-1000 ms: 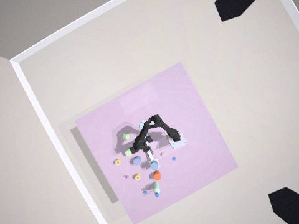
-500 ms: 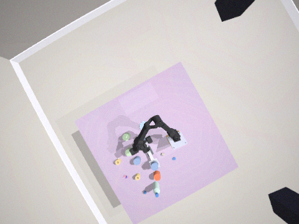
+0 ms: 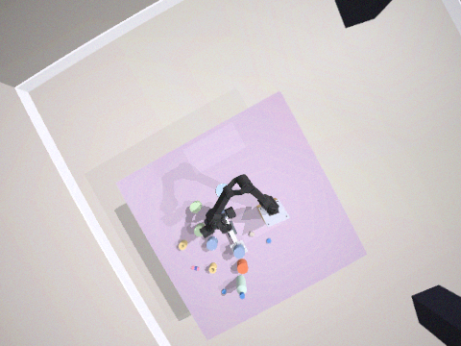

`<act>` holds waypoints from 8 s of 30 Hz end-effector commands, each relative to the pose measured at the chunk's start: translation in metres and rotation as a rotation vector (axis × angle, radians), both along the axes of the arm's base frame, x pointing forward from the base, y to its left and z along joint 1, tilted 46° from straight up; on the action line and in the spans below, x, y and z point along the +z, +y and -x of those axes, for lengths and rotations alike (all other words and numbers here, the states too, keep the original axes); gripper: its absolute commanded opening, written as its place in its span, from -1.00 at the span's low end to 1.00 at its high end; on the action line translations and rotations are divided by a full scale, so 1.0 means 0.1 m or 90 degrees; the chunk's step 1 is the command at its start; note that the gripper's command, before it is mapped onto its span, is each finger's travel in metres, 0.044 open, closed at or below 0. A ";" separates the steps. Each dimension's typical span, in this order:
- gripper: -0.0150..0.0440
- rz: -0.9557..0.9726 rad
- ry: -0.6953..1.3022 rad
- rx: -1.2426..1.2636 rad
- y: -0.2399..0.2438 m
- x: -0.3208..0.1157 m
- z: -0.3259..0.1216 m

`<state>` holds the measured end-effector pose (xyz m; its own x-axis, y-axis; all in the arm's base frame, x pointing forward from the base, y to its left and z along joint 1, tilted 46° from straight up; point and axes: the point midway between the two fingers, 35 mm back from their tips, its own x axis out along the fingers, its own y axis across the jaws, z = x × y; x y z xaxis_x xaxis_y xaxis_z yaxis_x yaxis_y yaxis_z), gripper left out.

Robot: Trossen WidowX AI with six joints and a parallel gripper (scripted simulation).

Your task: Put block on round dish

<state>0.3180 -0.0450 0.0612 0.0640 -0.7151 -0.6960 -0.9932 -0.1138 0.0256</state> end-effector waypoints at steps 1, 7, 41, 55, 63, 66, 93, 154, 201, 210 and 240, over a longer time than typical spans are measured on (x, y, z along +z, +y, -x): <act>-0.49 -0.005 -0.010 0.002 0.07 0.06 -0.04; -0.49 -0.005 -0.010 0.002 0.13 0.10 -0.04; -0.49 -0.006 -0.009 0.002 0.44 0.40 0.01; -0.49 -0.004 -0.009 0.001 0.56 0.53 0.04; -0.49 -0.002 -0.009 0.001 0.63 0.61 0.07; -0.49 -0.002 -0.009 0.001 0.65 0.64 0.08; -0.49 0.003 -0.002 -0.001 0.65 0.66 0.10; -0.49 -0.046 -0.006 -0.002 -0.84 1.12 0.84; -0.49 0.011 -0.008 0.001 -1.77 0.88 1.50; 0.22 0.011 -0.007 -0.003 -1.74 0.91 1.51; 0.39 -0.016 -0.144 -0.081 -1.19 1.29 1.25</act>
<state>0.1849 -0.1677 0.1899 0.1245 -0.7140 -0.6890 -0.9899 -0.0421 -0.1352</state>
